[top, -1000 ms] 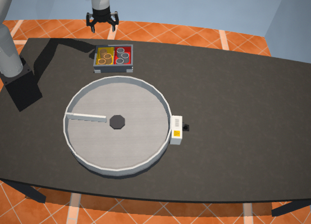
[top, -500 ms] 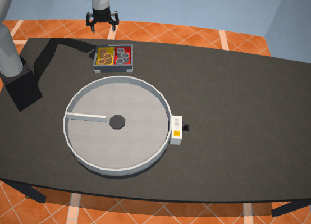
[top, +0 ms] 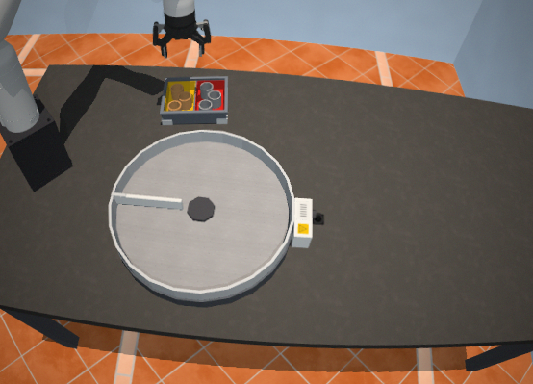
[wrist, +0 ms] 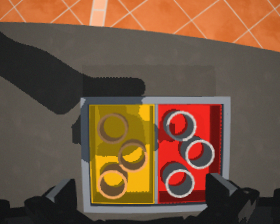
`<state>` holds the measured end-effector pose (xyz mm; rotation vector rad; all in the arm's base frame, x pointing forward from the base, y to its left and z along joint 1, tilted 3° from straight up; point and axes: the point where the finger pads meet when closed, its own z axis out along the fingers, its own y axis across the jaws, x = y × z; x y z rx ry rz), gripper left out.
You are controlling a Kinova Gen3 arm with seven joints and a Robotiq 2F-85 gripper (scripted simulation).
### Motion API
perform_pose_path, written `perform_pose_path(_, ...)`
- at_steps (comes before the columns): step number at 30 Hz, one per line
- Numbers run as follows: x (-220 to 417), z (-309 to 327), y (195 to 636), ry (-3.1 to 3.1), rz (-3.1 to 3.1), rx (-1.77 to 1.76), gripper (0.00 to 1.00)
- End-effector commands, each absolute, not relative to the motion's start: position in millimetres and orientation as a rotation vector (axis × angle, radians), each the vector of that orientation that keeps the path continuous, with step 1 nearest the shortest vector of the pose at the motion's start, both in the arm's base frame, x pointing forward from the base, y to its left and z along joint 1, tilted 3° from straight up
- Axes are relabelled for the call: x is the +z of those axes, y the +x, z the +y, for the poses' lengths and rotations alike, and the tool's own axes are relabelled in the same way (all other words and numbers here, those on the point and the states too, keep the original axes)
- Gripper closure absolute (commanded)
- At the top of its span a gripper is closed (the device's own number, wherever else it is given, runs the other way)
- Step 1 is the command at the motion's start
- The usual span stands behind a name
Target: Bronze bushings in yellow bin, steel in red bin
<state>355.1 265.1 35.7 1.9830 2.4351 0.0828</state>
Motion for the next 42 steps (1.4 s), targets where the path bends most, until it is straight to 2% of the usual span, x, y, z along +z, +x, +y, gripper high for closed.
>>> perform_pose_path(1,43.9,252.4,369.8,1.999,2.421,0.093,0.00)
perform_pose_path(3,49.9,243.0,379.2,1.999,2.421,0.093,0.00)
perform_pose_path(42,50.0,243.4,379.0,1.998,2.421,0.093,0.00)
